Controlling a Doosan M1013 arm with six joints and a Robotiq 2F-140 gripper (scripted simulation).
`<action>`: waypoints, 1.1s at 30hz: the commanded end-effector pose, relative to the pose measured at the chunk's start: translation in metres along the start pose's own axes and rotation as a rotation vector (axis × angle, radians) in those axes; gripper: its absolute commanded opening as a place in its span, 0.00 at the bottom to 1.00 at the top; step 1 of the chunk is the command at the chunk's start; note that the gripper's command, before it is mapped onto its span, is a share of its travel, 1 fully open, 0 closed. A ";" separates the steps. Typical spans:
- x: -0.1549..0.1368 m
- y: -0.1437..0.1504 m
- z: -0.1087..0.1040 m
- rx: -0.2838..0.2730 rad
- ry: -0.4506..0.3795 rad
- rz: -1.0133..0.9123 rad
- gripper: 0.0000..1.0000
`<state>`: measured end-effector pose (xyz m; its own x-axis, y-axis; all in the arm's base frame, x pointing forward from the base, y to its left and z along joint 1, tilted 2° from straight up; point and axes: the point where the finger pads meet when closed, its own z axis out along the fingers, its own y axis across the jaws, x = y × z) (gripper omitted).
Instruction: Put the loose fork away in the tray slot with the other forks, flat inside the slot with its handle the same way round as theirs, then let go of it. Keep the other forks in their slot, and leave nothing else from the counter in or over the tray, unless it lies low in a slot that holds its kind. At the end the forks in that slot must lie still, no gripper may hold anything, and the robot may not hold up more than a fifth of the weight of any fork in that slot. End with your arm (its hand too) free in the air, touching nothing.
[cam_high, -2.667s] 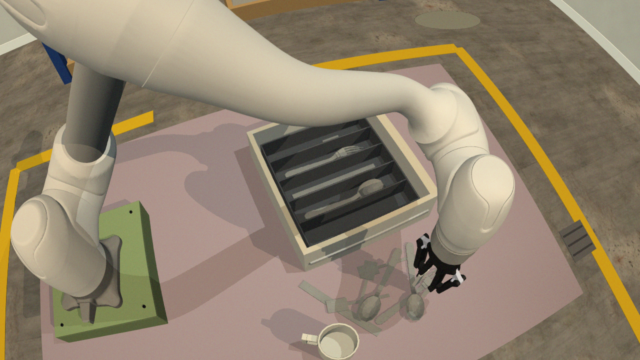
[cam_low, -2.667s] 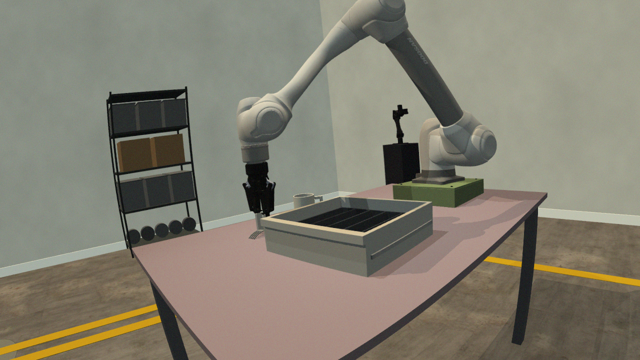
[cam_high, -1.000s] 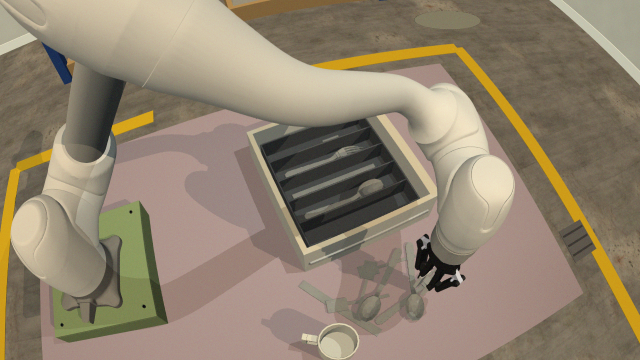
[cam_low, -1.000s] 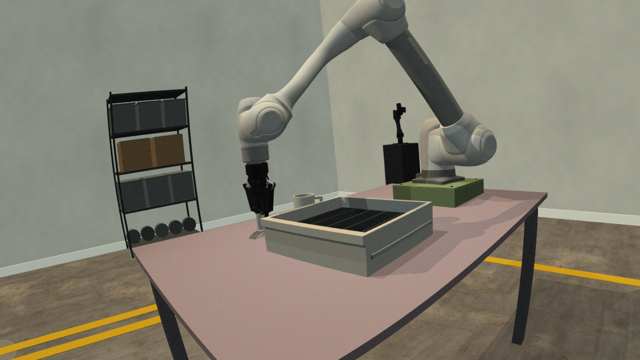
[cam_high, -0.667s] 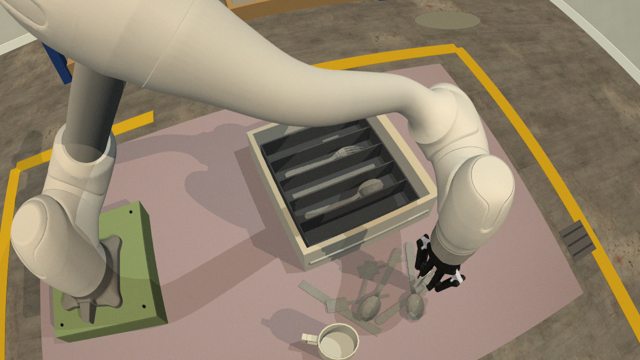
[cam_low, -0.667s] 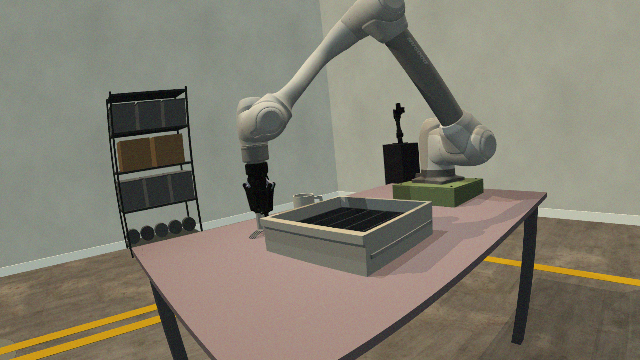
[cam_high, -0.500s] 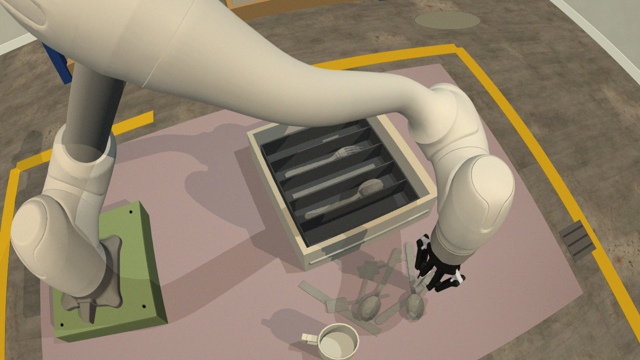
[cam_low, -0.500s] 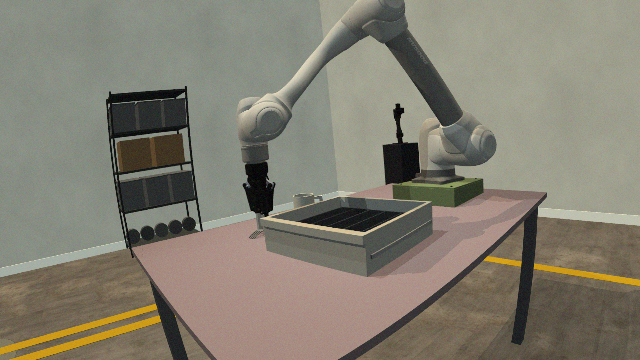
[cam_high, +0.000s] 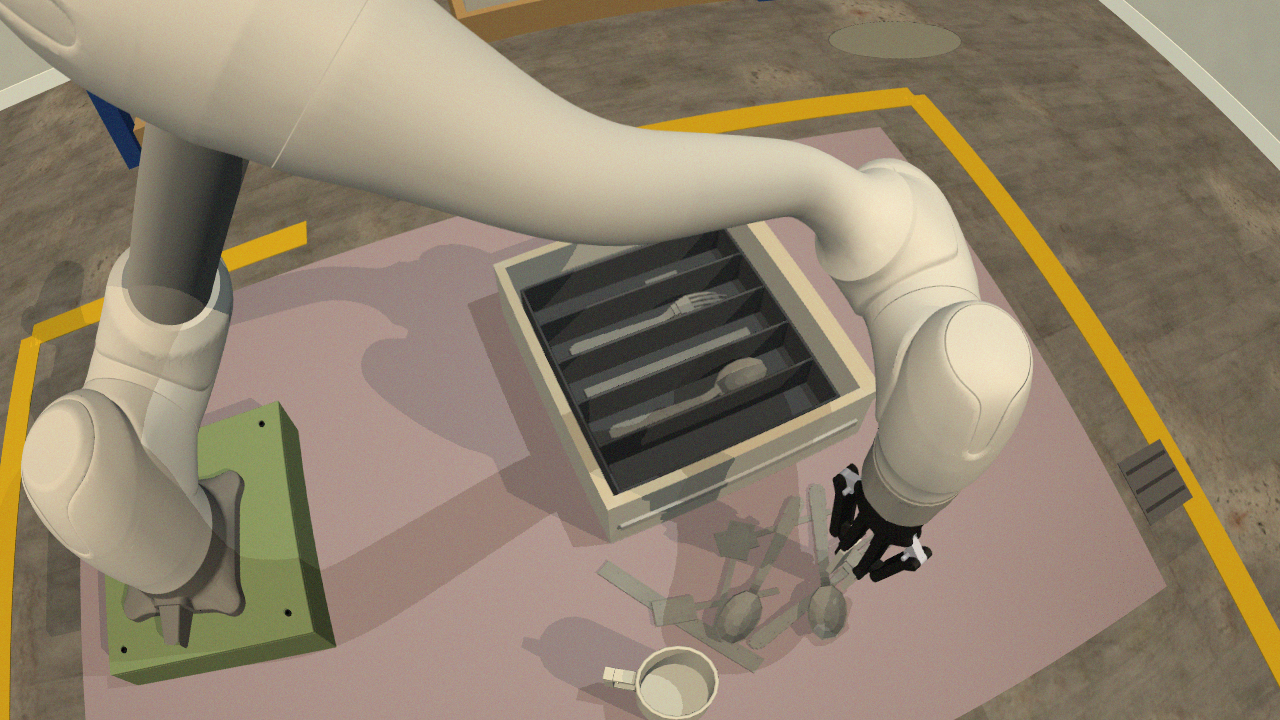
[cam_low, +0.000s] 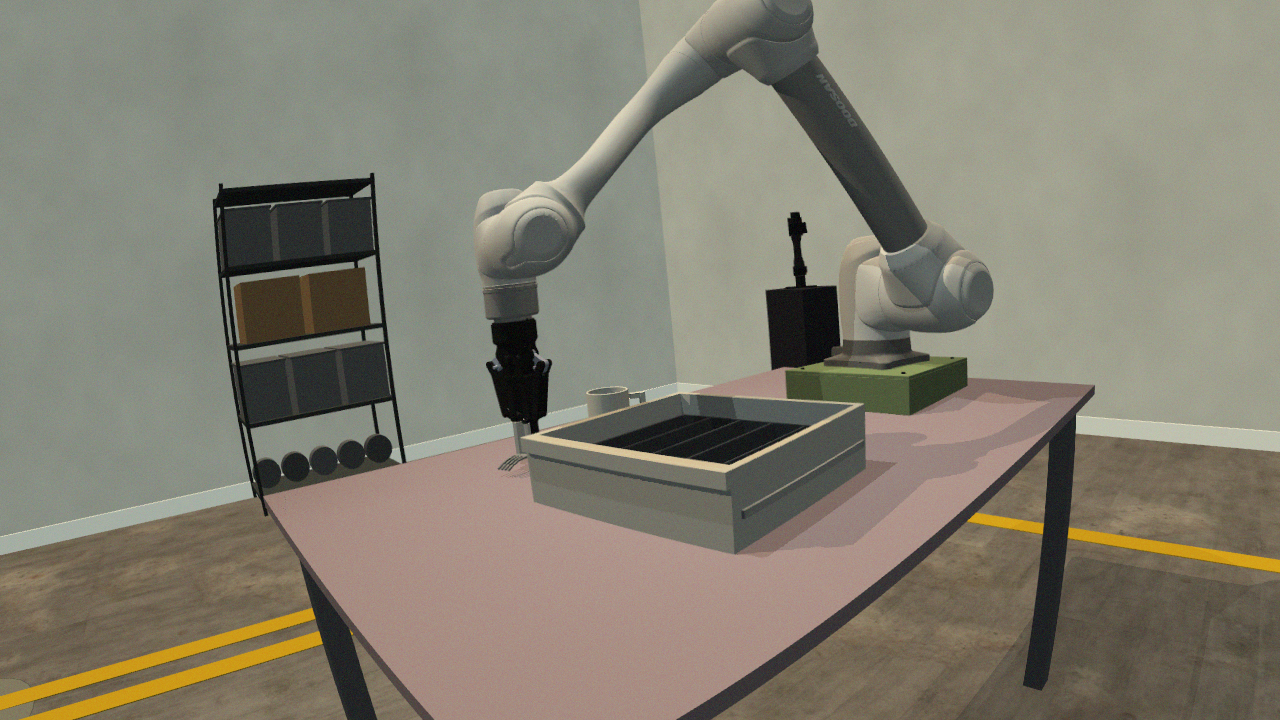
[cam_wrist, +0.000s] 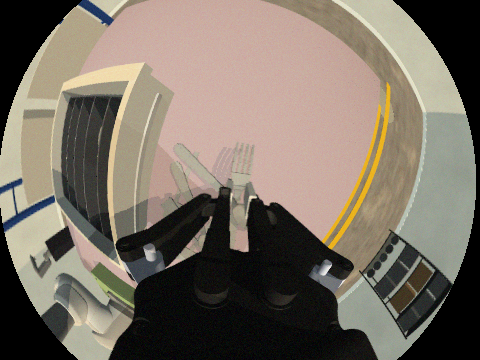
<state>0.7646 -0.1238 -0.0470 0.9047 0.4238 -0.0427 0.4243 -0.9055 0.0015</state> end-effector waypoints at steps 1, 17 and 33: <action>0.002 -0.001 -0.013 0.003 0.004 0.006 0.03; 0.002 -0.001 -0.081 0.003 0.004 0.006 0.03; 0.001 -0.001 -0.148 0.003 0.004 0.006 0.03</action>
<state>0.7697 -0.1231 0.0901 0.9059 0.4211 -0.0440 0.4217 -0.9067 0.0048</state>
